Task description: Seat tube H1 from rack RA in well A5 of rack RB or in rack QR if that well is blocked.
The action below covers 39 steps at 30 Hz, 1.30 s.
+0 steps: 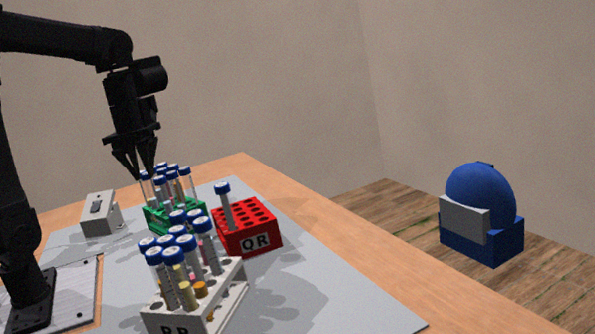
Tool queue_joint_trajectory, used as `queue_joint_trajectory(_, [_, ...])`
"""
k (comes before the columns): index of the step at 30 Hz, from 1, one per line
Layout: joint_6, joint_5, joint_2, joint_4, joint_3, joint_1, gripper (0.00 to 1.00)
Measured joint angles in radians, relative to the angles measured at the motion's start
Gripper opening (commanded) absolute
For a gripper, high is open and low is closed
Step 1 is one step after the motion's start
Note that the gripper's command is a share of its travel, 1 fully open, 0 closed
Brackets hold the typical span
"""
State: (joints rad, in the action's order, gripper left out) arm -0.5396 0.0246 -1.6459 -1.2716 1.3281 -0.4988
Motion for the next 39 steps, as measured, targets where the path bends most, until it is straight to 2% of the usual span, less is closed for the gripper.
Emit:
queue_joint_trajectory(8, [0.000, -0.007, 0.000, -0.013, 0.011, -0.004, 0.30])
queue_joint_trajectory(31, [-0.016, -0.008, 0.007, -0.202, 0.228, 0.009, 0.30])
queue_joint_trajectory(32, [-0.016, -0.008, 0.008, -0.204, 0.229, 0.009, 0.00])
queue_joint_trajectory(39, [0.051, -0.008, 0.007, -0.221, 0.229, 0.068, 0.00])
